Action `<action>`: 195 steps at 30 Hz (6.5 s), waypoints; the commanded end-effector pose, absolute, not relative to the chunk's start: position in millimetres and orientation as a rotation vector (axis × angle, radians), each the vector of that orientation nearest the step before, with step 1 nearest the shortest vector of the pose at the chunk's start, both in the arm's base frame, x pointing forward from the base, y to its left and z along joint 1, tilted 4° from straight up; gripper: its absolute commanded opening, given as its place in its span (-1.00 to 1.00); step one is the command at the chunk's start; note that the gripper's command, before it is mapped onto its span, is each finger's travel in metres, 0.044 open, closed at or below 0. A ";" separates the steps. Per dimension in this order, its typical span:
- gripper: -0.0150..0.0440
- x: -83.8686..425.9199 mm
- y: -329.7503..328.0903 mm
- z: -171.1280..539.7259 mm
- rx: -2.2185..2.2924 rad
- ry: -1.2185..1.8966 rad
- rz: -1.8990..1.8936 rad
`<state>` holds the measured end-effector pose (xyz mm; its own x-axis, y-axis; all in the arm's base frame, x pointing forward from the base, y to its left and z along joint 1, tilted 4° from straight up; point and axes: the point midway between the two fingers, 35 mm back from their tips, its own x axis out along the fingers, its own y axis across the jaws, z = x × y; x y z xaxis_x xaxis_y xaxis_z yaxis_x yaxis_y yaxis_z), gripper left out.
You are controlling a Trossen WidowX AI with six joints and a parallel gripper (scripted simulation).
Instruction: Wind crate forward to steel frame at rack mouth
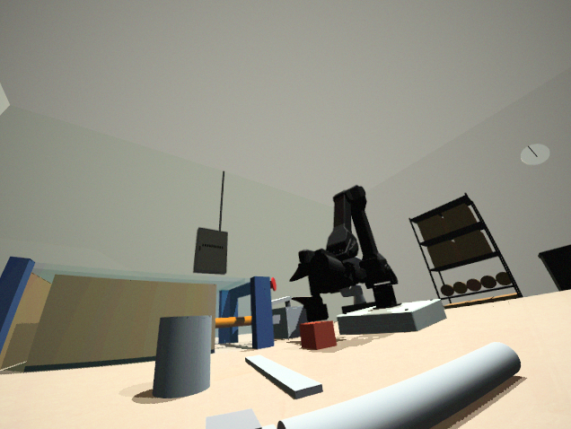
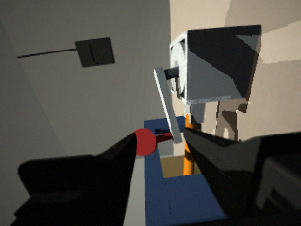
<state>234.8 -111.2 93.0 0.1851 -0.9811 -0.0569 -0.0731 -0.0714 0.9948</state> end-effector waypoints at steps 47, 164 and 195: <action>0.32 229.6 -108.7 198.2 1.423 -1.111 -1.036; -0.49 238.8 -227.3 96.9 2.157 0.418 -1.855; -0.49 235.1 -228.8 93.5 2.222 0.426 -1.792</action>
